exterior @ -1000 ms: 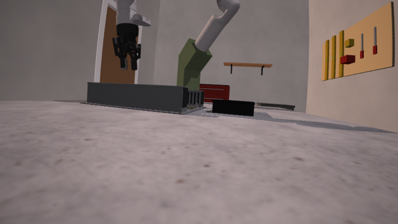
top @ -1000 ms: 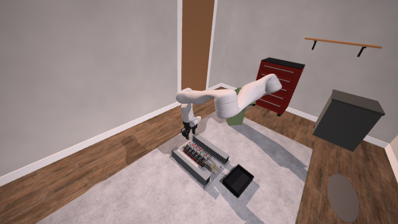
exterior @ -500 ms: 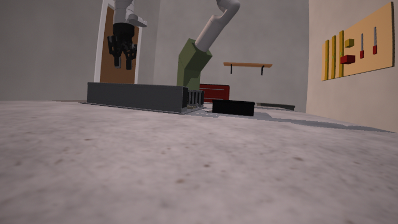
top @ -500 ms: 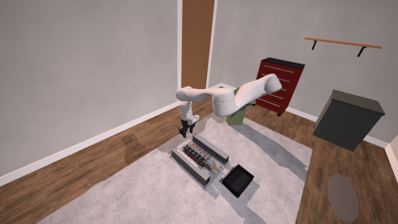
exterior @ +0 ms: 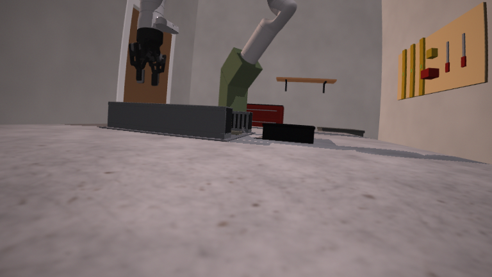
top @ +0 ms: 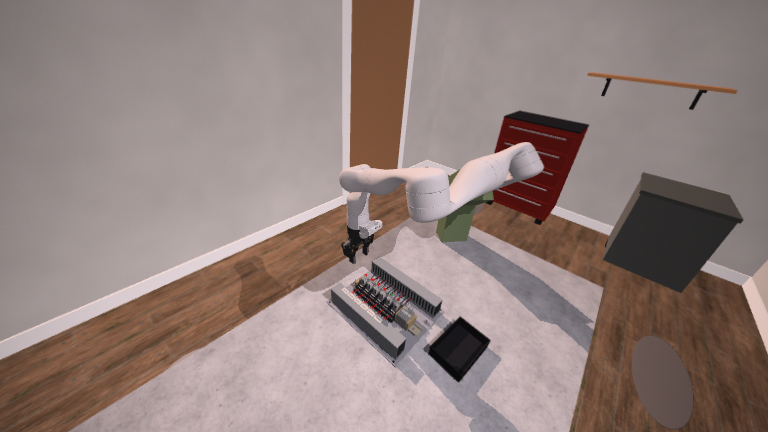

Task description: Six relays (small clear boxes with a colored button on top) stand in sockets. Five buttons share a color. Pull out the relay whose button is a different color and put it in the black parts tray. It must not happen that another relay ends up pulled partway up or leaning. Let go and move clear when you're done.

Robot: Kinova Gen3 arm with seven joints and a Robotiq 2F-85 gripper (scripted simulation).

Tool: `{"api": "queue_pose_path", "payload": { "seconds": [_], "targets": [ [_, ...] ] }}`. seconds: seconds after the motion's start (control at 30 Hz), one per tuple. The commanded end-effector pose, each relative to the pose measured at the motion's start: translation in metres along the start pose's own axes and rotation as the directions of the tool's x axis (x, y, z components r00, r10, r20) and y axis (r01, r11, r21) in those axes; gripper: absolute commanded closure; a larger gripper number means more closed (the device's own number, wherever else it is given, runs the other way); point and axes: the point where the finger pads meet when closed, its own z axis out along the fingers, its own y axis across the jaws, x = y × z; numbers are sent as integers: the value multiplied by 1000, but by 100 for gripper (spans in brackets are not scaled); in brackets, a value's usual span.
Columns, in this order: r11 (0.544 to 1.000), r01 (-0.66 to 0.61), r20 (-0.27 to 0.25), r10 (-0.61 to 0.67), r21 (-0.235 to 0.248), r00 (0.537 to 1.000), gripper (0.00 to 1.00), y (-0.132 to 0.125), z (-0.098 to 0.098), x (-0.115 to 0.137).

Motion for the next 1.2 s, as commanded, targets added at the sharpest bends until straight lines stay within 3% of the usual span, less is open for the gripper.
{"api": "queue_pose_path", "payload": {
  "seconds": [0.0, 1.17],
  "targets": [
    [1000, 2, 13, -2, -17, 1000, 39, 3, -2, -7],
    [999, -6, 29, 7, -42, 1000, 39, 5, -4, -18]
  ]
}}
